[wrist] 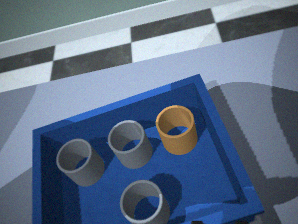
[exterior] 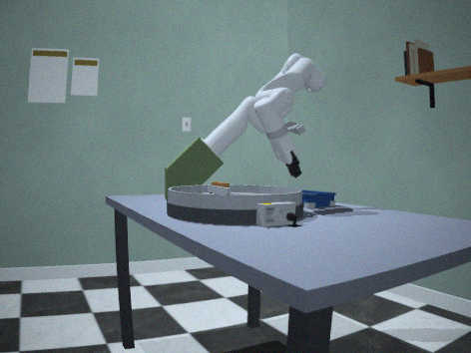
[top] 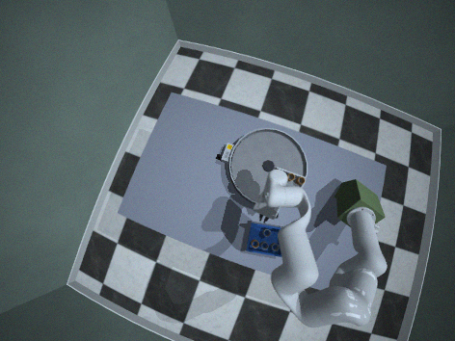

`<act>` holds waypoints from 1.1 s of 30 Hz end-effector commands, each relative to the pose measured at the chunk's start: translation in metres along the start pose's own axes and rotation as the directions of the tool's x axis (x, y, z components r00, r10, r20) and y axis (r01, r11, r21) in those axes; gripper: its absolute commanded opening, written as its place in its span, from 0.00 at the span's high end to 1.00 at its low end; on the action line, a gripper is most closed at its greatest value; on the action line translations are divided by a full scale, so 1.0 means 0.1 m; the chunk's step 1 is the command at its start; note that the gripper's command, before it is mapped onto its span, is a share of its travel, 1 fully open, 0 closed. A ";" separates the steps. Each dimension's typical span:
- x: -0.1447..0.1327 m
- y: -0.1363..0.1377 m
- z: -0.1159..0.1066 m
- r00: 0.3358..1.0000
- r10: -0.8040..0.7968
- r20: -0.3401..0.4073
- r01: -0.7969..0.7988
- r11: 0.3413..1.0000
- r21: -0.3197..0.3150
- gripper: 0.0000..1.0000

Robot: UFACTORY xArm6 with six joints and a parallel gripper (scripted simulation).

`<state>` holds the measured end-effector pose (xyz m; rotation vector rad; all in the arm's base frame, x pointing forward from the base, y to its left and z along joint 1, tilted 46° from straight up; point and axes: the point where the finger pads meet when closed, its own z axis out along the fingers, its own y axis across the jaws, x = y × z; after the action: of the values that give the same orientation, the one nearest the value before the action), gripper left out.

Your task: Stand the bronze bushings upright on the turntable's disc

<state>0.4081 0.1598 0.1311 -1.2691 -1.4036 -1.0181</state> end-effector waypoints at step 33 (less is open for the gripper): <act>0.55 -0.13 0.38 0.449 0.860 0.244 -0.888 0.460 0.011 0.84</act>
<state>0.3917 0.2021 0.1720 -1.6871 -0.7686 -0.1430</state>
